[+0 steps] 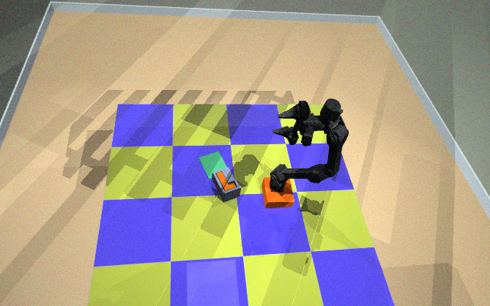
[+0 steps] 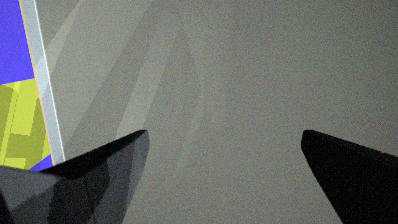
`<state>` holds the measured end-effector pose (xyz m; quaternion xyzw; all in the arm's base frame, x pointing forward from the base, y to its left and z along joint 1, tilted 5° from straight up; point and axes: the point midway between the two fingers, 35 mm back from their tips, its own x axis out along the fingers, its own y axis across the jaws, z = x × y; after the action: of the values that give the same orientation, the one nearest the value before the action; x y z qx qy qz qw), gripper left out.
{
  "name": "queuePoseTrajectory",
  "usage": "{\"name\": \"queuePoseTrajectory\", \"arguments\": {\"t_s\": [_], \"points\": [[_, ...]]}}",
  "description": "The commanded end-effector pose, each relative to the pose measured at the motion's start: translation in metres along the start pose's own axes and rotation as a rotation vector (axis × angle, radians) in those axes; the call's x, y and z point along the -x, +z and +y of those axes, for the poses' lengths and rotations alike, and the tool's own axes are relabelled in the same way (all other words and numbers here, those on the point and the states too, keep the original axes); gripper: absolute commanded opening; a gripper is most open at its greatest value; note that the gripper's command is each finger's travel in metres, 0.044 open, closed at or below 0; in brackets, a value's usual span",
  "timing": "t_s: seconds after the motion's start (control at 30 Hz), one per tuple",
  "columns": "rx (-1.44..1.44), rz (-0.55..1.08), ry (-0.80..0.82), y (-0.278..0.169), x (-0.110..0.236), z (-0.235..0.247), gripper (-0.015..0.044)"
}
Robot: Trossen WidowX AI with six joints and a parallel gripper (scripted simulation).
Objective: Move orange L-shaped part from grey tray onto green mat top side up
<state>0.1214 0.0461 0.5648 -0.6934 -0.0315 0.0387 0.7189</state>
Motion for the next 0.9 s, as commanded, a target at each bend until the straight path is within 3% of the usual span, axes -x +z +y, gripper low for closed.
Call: {"name": "queuePoseTrajectory", "arguments": {"t_s": [0.0,0.27,0.6,0.87], "points": [[-0.008,0.000,0.003,-0.002,-0.001,0.001,0.0374],[-0.447,0.019,0.224,-0.067,-0.062,0.056,0.0180],[-0.823,0.167,0.625,-0.095,-0.141,0.178,0.0180],[-1.043,0.432,0.965,-0.085,-0.165,0.297,0.0180]]}}
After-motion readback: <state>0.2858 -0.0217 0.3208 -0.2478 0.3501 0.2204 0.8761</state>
